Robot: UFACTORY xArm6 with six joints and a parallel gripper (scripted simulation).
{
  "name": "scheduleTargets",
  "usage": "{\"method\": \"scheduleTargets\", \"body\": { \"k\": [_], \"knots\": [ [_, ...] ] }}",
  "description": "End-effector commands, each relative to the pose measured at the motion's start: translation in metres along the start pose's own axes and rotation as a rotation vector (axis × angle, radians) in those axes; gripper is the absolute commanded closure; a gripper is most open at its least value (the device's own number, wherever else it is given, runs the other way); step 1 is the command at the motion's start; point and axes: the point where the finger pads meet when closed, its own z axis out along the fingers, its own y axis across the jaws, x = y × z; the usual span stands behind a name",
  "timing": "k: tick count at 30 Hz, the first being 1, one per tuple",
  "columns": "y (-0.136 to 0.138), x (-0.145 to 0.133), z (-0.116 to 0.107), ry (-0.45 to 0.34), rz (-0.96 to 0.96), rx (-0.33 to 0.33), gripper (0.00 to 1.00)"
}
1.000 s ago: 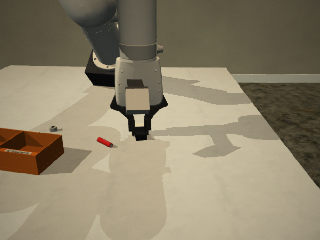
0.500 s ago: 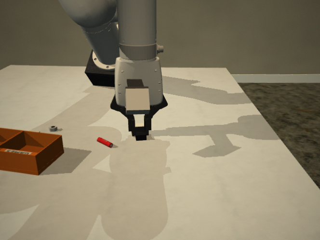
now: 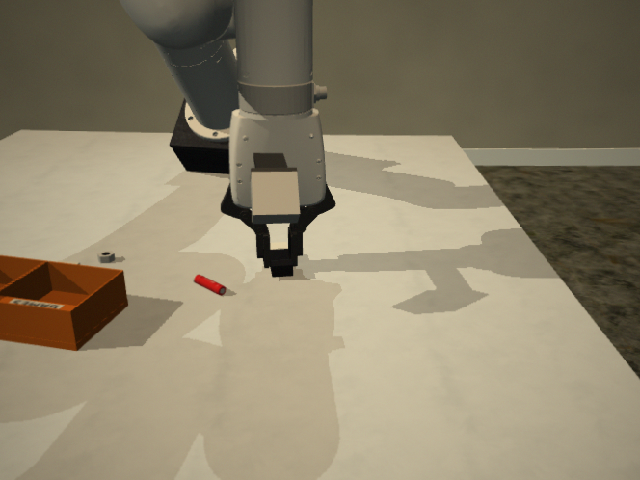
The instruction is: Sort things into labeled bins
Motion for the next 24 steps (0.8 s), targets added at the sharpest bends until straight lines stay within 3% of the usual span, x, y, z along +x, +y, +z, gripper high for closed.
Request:
{"method": "scheduleTargets", "body": {
  "k": [1,15,24],
  "knots": [
    [0.0,0.002,-0.009,0.002,0.001,0.001,1.0],
    [0.0,0.002,-0.055,0.002,0.001,0.001,1.0],
    [0.0,0.002,-0.055,0.002,0.001,0.001,1.0]
  ]
}}
